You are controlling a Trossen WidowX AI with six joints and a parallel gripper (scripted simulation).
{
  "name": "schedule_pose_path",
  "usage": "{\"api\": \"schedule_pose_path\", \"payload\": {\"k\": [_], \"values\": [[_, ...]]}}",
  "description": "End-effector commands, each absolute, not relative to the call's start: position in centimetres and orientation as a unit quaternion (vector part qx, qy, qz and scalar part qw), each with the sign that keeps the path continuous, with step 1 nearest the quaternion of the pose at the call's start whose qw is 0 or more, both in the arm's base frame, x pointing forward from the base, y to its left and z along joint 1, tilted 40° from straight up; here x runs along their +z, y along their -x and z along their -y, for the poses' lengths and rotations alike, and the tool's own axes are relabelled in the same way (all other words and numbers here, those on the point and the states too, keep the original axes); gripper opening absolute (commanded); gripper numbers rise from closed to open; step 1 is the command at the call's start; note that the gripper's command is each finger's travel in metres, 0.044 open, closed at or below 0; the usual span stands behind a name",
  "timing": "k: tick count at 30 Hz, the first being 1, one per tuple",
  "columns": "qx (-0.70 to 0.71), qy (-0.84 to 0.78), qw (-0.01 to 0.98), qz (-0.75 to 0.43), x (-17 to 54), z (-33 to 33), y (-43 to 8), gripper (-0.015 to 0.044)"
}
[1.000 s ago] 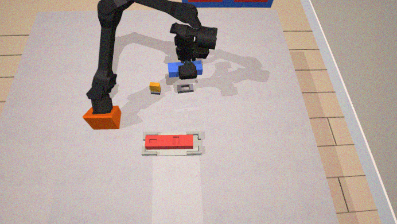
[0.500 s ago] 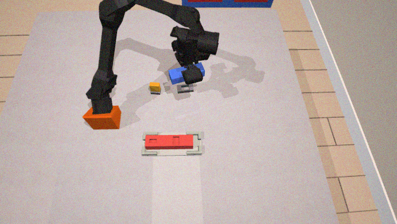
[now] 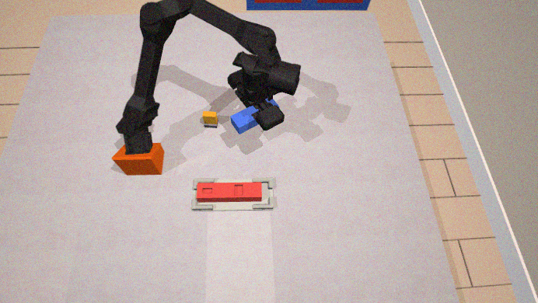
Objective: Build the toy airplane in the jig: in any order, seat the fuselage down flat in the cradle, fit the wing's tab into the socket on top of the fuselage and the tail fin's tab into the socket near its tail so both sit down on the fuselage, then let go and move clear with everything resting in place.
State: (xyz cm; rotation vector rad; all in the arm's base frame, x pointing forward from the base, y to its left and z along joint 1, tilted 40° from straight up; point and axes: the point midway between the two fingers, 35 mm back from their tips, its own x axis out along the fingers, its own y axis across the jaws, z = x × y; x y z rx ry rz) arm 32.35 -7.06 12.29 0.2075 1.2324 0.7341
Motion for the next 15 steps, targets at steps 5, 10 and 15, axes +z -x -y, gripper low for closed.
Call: {"api": "schedule_pose_path", "payload": {"k": [5,10,15], "values": [[0.372,-0.046,0.75,-0.545,9.9,8.9,-31.9,0.0],[0.395,-0.013,0.751,-0.529,8.7,9.9,-31.6,0.0],[0.418,0.02,0.75,-0.512,7.5,11.0,-31.2,0.0]]}}
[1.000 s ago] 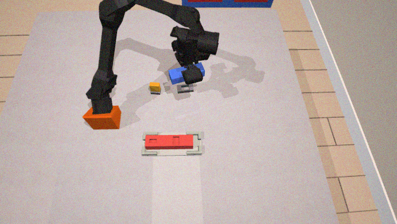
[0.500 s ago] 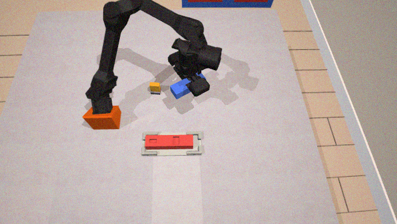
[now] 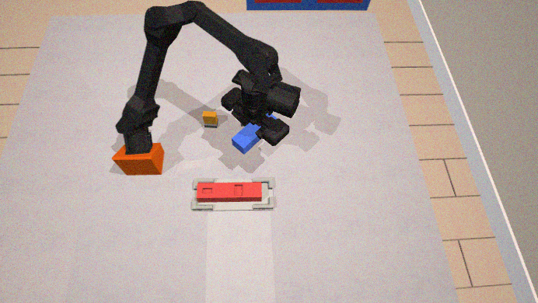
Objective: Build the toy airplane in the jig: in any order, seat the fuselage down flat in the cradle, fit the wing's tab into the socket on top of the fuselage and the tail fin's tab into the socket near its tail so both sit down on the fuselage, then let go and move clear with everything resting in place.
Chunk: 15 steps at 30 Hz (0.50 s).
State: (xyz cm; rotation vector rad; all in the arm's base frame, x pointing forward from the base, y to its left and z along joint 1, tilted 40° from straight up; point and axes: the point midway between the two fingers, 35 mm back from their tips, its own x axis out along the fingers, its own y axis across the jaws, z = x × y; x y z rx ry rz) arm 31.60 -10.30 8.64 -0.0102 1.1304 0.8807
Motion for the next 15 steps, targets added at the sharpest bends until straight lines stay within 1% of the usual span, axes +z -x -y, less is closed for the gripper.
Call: {"api": "schedule_pose_path", "payload": {"k": [1,15], "values": [[0.423,0.027,0.75,-0.508,7.2,11.2,-31.1,0.0],[0.483,0.119,0.741,-0.452,3.8,13.8,-29.6,0.0]]}}
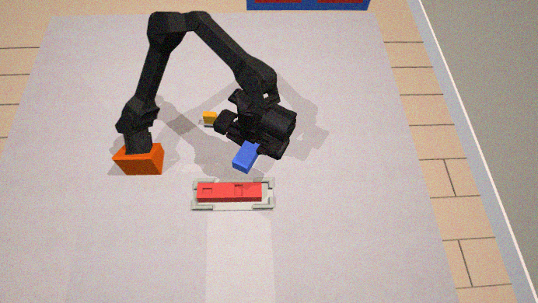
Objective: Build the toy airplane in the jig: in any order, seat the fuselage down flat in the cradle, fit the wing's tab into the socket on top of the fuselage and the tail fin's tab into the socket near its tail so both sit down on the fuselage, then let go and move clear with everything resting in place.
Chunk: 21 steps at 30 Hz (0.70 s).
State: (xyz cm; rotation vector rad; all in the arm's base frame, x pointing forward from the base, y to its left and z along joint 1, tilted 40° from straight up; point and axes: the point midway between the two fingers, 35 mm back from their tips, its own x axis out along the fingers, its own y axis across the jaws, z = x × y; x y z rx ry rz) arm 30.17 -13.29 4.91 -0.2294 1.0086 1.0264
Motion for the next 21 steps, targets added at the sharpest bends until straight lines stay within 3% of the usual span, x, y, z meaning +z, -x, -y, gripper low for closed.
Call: {"api": "schedule_pose_path", "payload": {"k": [1,21], "values": [[0.487,0.125,0.74,-0.447,3.5,14.0,-29.5,0.0],[0.562,0.251,0.707,-0.349,-1.3,17.0,-26.4,0.0]]}}
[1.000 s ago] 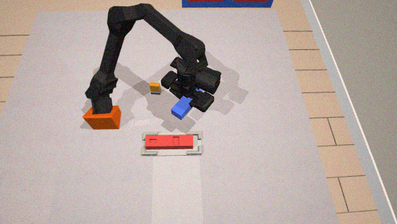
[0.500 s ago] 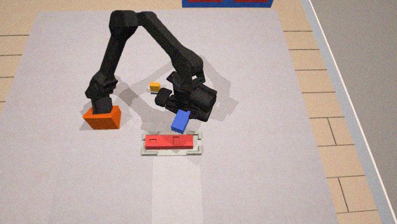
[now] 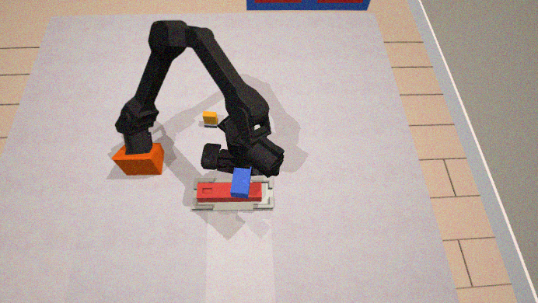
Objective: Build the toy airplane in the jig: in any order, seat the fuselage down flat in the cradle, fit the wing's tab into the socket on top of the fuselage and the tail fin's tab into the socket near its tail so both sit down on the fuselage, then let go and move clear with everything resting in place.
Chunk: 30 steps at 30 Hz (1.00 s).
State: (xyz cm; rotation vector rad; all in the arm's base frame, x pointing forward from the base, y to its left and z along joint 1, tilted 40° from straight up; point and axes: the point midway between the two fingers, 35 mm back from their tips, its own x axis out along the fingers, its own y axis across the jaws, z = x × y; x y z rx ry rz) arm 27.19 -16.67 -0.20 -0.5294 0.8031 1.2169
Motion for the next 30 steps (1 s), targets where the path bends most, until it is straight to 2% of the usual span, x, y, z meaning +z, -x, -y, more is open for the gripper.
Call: {"api": "schedule_pose_path", "payload": {"k": [1,6,13,14,30], "values": [[0.565,0.257,0.704,-0.343,-1.55,17.1,-26.27,0.0],[0.576,0.278,0.697,-0.324,-2.34,17.49,-25.66,0.0],[0.576,0.278,0.697,-0.324,-2.32,17.49,-25.66,0.0184],[0.576,0.278,0.697,-0.324,-2.33,17.48,-25.65,0.0195],[0.576,0.278,0.697,-0.324,-2.33,17.48,-25.65,0.0195]]}}
